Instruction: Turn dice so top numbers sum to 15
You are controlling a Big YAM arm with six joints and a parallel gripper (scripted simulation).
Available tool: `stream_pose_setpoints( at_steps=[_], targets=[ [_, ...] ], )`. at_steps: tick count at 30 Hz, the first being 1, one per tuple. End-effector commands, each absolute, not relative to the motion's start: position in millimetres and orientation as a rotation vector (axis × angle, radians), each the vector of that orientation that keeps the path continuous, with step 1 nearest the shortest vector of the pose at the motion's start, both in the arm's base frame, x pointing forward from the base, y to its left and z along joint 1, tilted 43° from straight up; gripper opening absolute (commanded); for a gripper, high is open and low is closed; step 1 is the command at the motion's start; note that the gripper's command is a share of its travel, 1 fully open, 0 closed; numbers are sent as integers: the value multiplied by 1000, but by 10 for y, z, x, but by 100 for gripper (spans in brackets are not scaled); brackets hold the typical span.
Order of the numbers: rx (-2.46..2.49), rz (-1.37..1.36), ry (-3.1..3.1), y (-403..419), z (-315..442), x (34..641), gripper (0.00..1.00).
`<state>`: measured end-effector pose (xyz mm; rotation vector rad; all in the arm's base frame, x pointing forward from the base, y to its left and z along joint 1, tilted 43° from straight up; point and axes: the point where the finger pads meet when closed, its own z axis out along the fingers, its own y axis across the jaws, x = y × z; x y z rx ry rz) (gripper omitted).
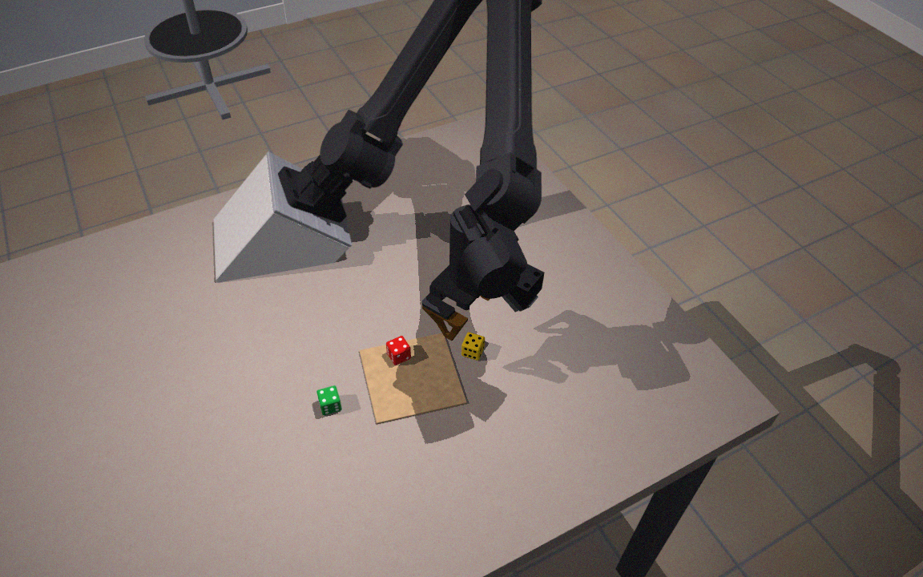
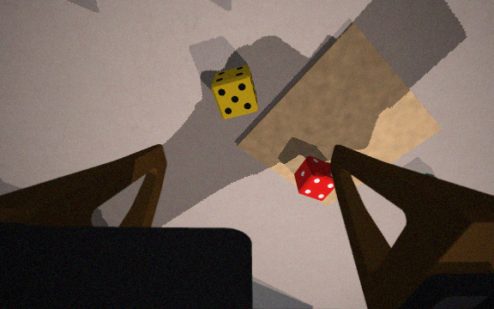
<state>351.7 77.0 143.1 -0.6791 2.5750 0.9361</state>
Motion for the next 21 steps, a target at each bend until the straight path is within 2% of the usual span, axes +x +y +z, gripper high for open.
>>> stream_pose_setpoints(
  at_steps=[1, 12, 13, 21],
  targets=[
    [-874, 855, 2436, 836, 1660, 3646, 100],
    [-1026, 823, 2356, 904, 1658, 3612, 100],
    [-1023, 823, 2358, 896, 1656, 3614, 45],
    [-1018, 823, 2360, 882, 1652, 3618, 45]
  ],
)
